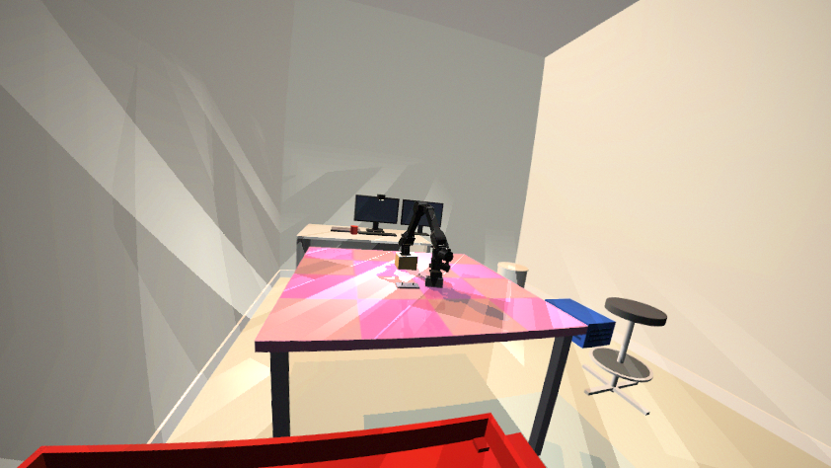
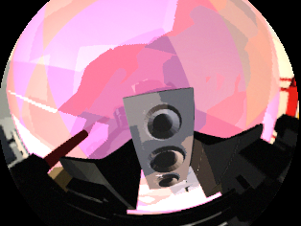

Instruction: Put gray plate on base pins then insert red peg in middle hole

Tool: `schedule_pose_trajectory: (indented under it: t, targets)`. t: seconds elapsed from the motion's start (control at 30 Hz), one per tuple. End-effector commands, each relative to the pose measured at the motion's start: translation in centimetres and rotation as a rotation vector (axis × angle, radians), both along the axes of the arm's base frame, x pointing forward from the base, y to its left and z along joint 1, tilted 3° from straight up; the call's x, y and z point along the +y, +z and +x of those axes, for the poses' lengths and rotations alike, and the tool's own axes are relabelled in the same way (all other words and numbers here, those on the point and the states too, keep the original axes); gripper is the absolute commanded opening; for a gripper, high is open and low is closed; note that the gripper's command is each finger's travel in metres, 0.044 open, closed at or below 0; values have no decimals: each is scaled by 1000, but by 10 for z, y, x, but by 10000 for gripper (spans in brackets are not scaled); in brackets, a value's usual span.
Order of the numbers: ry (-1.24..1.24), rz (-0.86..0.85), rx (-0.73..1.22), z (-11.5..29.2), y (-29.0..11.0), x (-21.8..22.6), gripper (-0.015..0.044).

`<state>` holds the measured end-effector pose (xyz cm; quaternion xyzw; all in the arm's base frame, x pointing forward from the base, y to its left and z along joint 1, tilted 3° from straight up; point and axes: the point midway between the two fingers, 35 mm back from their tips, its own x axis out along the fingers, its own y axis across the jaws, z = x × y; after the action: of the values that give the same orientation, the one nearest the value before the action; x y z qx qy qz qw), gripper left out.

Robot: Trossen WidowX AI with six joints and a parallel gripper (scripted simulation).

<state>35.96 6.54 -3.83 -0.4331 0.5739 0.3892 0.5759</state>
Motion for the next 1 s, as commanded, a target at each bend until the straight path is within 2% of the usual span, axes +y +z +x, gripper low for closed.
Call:
schedule_pose_trajectory:
  t: [0.0,0.2,0.97]
  targets:
    - [5,1,0,0,0,0,5]
    - [5,2,0,1,4,1,0]
    - [5,2,-1,1,76,8,0]
